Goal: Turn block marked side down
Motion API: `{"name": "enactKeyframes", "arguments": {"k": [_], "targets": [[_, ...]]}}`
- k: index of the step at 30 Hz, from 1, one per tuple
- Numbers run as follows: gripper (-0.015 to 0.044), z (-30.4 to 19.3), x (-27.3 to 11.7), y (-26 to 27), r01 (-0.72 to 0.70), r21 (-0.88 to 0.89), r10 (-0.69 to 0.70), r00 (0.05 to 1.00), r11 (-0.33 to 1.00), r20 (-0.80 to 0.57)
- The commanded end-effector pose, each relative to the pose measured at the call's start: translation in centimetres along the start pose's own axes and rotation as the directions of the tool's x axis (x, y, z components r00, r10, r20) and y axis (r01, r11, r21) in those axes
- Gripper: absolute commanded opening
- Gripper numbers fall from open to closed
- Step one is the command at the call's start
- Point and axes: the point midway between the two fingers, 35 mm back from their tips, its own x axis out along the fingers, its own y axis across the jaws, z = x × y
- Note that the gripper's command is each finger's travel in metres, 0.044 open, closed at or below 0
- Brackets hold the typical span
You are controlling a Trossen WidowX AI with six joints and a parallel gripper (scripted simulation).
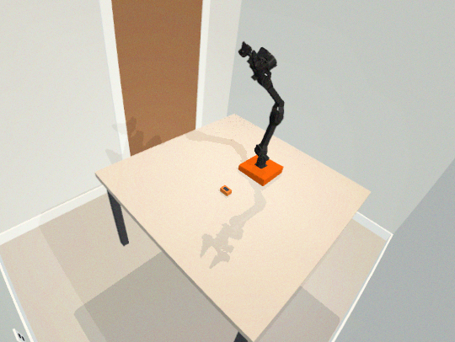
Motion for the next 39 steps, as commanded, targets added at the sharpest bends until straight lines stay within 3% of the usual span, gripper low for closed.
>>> {"name": "enactKeyframes", "arguments": {"k": [1,6,13,21,30,39], "targets": [[0.0426,-0.1,0.0,0.0,0.000,0.003,0.000,1.000,1.000,-0.001],[0.0440,-3.5,1.0,0.7,-0.011,0.087,0.014,0.999,0.996,-0.038],[0.0440,-12.4,1.4,1.9,0.015,0.198,0.038,0.965,0.980,-0.260],[0.0440,-23.0,-0.4,5.0,0.064,0.303,0.109,0.847,0.951,-0.521],[0.0440,-35.7,-6.2,10.8,0.127,0.341,0.218,0.555,0.931,-0.802],[0.0440,-45.3,-16.4,17.3,0.164,0.335,0.320,0.110,0.928,-0.941]]}}
